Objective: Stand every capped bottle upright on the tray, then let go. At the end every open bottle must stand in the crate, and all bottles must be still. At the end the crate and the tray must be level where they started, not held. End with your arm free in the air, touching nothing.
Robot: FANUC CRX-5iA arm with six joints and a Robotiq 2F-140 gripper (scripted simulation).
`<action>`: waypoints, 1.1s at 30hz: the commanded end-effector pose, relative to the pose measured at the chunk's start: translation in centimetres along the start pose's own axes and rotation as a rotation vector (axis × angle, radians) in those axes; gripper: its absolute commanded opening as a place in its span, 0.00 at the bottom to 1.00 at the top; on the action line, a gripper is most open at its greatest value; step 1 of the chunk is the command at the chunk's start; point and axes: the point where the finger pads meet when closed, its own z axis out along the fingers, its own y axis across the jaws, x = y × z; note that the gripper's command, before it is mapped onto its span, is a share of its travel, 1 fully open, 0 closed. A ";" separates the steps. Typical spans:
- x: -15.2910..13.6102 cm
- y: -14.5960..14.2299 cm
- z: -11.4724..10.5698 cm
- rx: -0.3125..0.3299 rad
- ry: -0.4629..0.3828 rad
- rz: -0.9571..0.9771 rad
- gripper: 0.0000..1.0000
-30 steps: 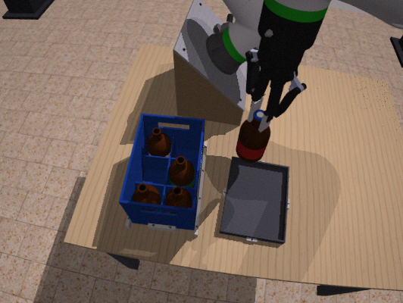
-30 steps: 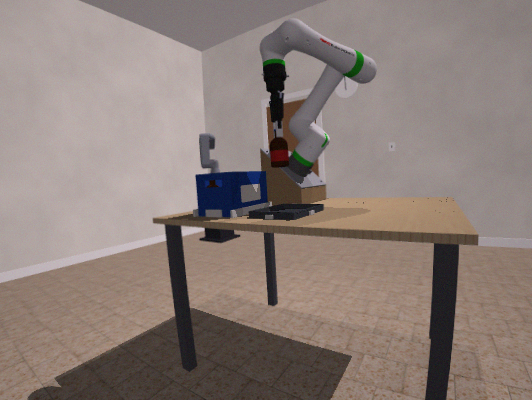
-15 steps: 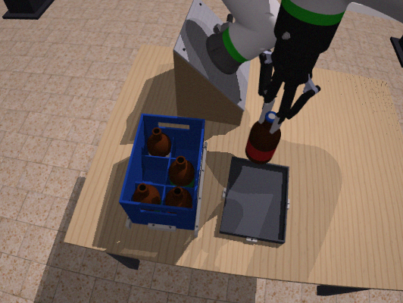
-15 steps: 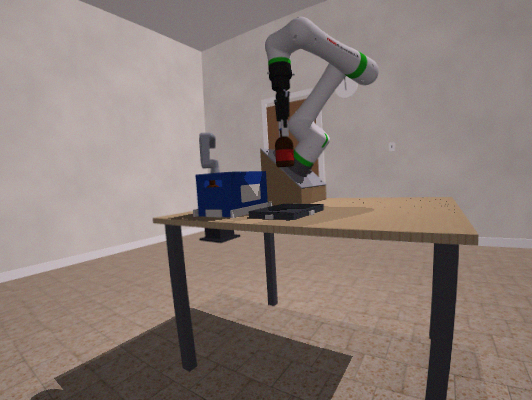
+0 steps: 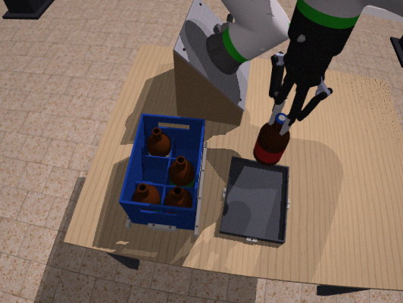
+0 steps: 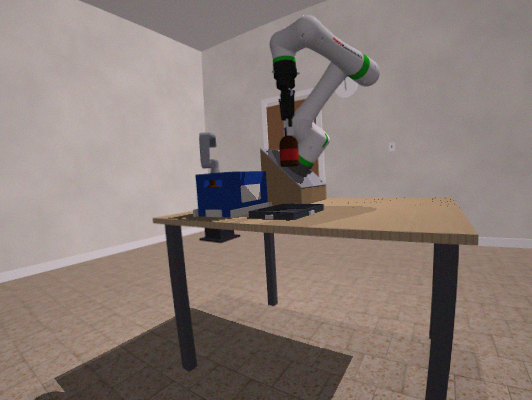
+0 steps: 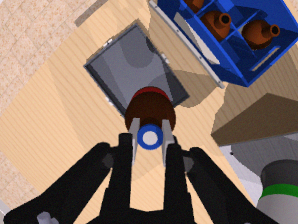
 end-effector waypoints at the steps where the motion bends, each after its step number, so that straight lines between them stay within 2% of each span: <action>1: -0.2 -0.3 0.0 0.000 0.000 0.000 0.00; 9: -0.8 -1.0 0.0 0.000 0.000 0.000 0.00; 33: -0.9 -1.0 4.3 0.000 0.000 0.000 0.00</action>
